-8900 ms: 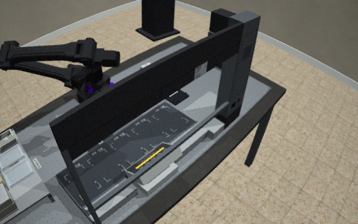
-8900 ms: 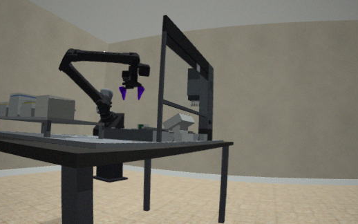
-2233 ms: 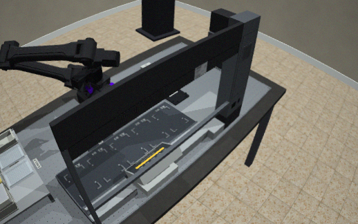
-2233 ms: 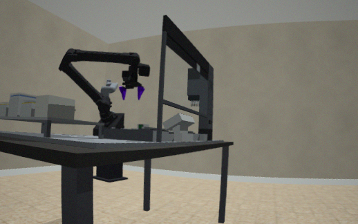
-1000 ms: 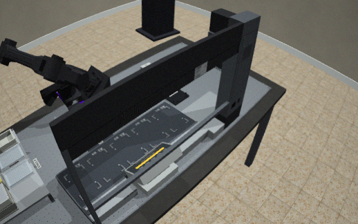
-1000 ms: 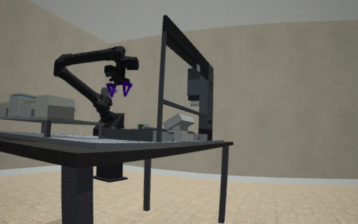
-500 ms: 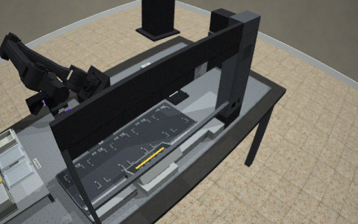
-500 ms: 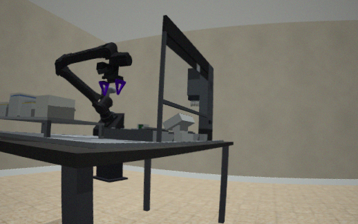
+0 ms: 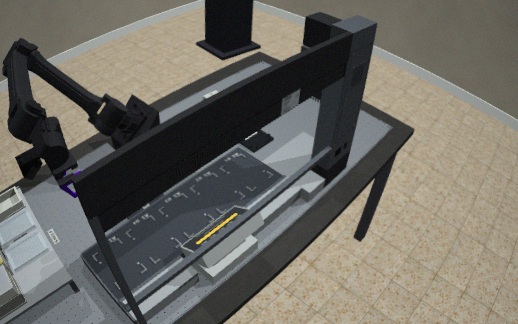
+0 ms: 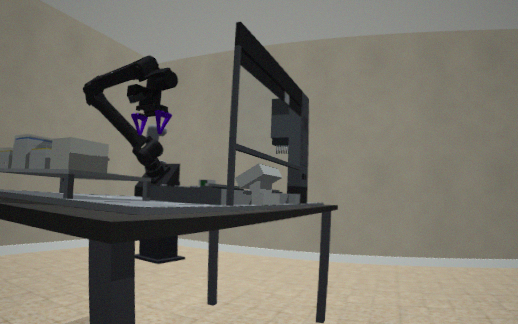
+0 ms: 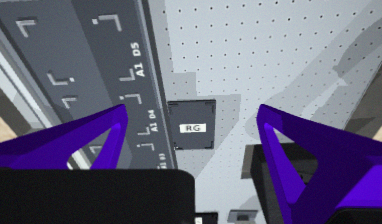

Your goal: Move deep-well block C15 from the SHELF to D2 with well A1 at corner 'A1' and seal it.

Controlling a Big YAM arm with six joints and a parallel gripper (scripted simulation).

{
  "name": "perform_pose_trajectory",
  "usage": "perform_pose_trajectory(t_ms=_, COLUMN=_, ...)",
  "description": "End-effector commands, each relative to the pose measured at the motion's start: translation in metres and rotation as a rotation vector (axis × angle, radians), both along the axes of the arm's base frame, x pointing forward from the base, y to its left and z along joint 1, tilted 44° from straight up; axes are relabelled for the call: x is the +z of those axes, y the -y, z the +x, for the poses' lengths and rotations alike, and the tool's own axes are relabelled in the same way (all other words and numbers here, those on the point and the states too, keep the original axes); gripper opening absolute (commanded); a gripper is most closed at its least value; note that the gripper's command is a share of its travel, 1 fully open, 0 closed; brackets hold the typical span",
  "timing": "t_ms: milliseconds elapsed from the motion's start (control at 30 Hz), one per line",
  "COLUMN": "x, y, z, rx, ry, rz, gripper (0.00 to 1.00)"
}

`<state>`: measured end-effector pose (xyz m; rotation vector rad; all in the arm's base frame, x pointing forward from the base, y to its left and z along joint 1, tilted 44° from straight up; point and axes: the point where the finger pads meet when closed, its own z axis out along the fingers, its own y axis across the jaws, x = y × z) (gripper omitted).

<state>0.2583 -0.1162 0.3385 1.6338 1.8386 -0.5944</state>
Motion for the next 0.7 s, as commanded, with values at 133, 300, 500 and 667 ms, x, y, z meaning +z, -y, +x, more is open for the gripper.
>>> perform_pose_trajectory(t_ms=133, x=0.05, y=0.028, z=0.014, rx=0.029, ry=0.033, rz=-0.017, gripper=1.0)
perform_pose_trajectory(t_ms=300, x=0.061, y=0.036, z=0.013, rx=0.029, ry=0.042, rz=-0.02, gripper=1.0)
perform_pose_trajectory(t_ms=500, x=0.059, y=0.023, z=0.049, rx=0.039, ry=0.048, rz=-0.018, gripper=1.0)
perform_pose_trajectory(t_ms=667, x=0.059, y=0.017, z=0.073, rx=0.04, ry=0.045, rz=-0.017, gripper=1.0)
